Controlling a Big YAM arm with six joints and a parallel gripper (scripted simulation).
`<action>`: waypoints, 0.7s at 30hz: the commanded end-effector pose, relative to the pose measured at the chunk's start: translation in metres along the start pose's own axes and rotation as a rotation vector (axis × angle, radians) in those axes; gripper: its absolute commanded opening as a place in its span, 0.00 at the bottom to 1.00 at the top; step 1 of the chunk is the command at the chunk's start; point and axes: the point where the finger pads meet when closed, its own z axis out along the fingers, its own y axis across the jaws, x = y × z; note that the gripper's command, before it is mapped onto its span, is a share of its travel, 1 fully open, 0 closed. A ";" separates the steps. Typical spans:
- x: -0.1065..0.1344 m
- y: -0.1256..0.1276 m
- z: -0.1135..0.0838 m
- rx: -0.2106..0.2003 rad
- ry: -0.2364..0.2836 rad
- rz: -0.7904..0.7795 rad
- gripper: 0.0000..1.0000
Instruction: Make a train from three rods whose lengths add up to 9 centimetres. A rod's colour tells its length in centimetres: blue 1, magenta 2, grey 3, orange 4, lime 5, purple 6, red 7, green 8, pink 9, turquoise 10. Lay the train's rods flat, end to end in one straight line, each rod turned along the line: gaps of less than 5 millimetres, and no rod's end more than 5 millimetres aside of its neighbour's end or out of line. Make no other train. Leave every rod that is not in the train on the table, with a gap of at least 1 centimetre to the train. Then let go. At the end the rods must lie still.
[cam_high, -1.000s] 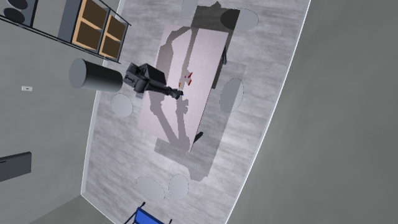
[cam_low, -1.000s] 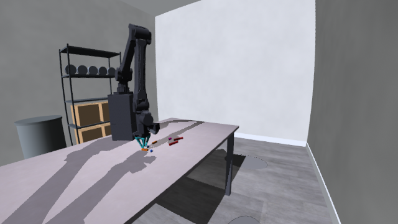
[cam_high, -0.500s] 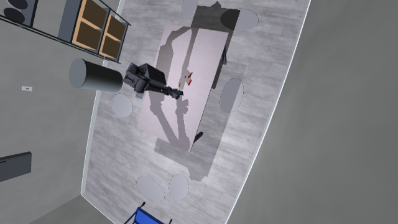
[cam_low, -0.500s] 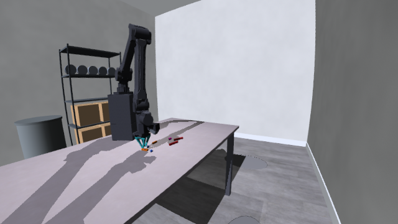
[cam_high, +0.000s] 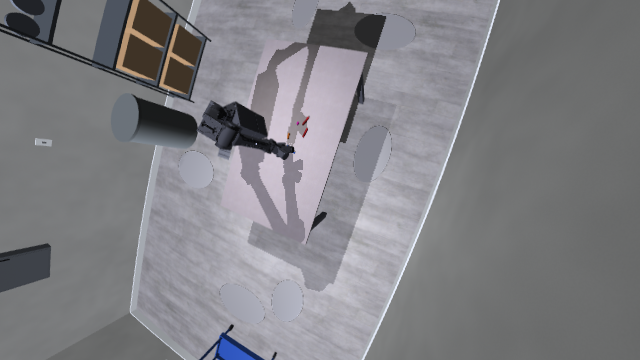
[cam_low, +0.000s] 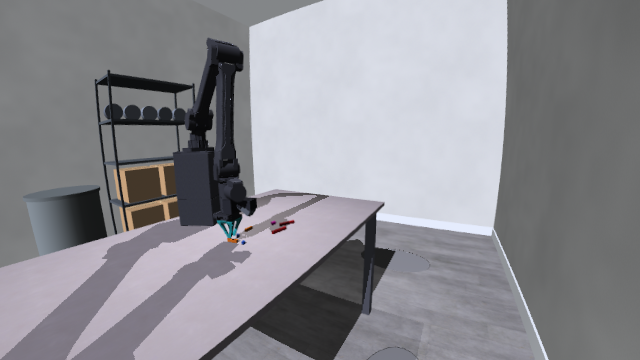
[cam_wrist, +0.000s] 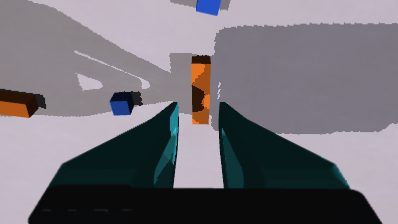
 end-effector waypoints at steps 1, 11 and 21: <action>0.004 -0.003 0.001 0.001 -0.006 0.003 0.23; 0.004 -0.003 0.001 0.001 -0.005 0.002 0.23; 0.003 -0.004 0.001 0.000 -0.004 0.003 0.23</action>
